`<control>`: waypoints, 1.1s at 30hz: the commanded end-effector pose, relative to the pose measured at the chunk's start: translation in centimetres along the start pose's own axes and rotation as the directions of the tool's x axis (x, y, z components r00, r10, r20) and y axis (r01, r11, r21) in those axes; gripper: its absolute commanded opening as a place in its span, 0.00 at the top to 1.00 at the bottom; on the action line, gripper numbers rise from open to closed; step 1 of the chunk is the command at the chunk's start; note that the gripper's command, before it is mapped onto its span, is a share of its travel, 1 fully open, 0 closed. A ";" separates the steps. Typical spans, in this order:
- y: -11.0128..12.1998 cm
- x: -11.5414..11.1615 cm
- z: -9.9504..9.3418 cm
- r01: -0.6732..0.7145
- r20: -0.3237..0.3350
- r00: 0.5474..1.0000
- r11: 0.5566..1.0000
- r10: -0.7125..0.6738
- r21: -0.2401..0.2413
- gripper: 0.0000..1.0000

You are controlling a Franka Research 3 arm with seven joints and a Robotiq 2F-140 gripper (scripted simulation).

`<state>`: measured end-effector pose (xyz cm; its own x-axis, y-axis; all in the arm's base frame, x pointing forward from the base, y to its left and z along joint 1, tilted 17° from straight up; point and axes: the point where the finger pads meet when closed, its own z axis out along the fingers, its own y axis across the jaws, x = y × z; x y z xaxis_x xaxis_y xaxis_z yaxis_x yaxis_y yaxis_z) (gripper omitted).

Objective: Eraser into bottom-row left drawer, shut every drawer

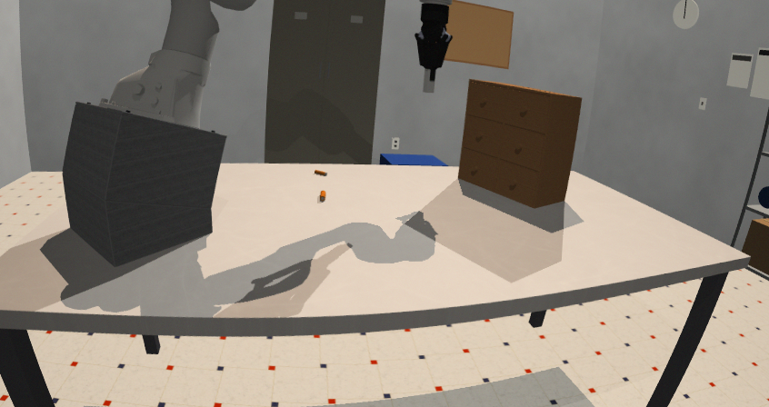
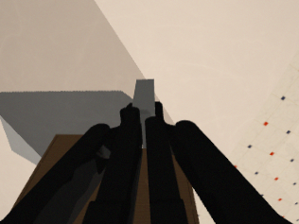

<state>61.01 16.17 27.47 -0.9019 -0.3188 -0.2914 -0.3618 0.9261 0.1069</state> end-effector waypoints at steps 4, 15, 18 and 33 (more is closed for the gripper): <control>0.0 0.3 0.1 -0.041 -0.014 0.999 0.999 0.041 0.002 0.90; 0.0 0.3 0.1 -0.041 -0.014 0.999 0.999 0.041 0.002 0.90; 0.0 0.3 0.1 -0.041 -0.014 0.999 0.999 0.041 0.002 0.90; -0.1 0.2 0.0 -0.037 -0.011 0.999 0.999 0.037 0.002 0.00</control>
<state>60.83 16.04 27.34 -0.9174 -0.2864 -0.2764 -0.3276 0.9377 0.1158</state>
